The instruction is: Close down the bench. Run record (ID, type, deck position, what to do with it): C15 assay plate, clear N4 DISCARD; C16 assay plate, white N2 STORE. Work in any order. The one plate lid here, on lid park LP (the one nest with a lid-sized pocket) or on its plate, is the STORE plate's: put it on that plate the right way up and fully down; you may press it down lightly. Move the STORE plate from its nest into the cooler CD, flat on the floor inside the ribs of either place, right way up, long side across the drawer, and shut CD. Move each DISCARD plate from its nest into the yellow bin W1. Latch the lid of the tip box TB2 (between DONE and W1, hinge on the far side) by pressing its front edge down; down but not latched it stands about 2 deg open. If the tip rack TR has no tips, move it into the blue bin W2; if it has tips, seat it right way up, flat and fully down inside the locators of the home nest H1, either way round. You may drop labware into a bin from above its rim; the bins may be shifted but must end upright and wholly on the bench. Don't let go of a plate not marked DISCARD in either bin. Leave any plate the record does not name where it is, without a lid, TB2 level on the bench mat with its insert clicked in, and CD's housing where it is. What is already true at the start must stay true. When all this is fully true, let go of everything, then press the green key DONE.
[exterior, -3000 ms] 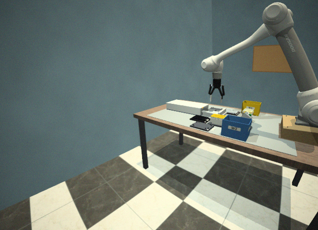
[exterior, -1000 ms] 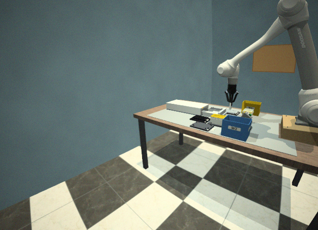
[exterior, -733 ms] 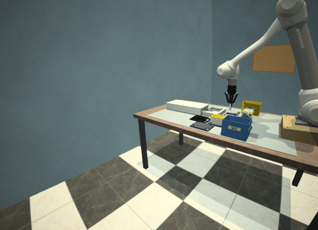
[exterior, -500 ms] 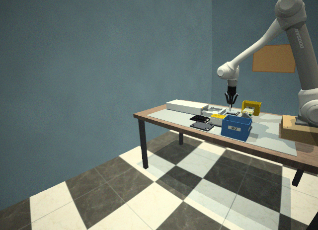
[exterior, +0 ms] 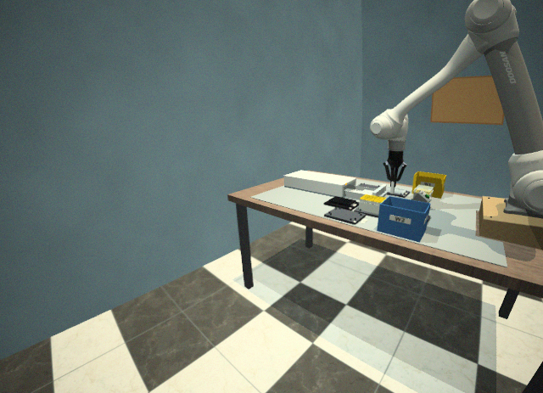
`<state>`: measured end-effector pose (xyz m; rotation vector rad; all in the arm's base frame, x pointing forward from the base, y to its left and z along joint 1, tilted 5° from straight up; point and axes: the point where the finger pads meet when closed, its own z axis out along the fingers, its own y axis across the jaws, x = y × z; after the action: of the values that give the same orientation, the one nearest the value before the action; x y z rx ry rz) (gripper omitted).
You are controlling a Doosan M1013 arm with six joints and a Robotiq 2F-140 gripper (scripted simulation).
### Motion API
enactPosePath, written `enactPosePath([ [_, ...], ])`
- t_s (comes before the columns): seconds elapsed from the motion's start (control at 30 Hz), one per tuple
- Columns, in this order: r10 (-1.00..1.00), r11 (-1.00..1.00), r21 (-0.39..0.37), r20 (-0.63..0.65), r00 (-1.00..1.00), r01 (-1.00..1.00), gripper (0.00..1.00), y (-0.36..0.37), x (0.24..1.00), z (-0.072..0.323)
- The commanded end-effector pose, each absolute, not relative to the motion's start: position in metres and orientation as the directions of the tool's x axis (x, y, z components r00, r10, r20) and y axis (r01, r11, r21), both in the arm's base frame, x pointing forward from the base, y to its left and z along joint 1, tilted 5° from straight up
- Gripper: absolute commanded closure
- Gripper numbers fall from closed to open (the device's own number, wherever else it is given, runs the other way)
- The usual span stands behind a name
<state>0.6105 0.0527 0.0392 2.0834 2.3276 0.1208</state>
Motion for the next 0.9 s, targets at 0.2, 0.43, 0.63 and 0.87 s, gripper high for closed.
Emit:
enactPosePath([
  [0.2, 0.993, 0.109, 0.068, 0.04, -0.112, 0.992, 1.0, 0.053, 0.611, 0.027],
  [0.43, 0.993, 0.109, 0.068, 0.04, -0.112, 0.992, 1.0, 0.054, 0.612, 0.02],
  [0.63, 0.993, 0.109, 0.068, 0.04, -0.112, 0.992, 1.0, 0.054, 0.612, 0.012],
  [0.87, 0.993, 0.109, 0.068, 0.04, -0.112, 0.992, 1.0, 0.054, 0.613, 0.004],
])
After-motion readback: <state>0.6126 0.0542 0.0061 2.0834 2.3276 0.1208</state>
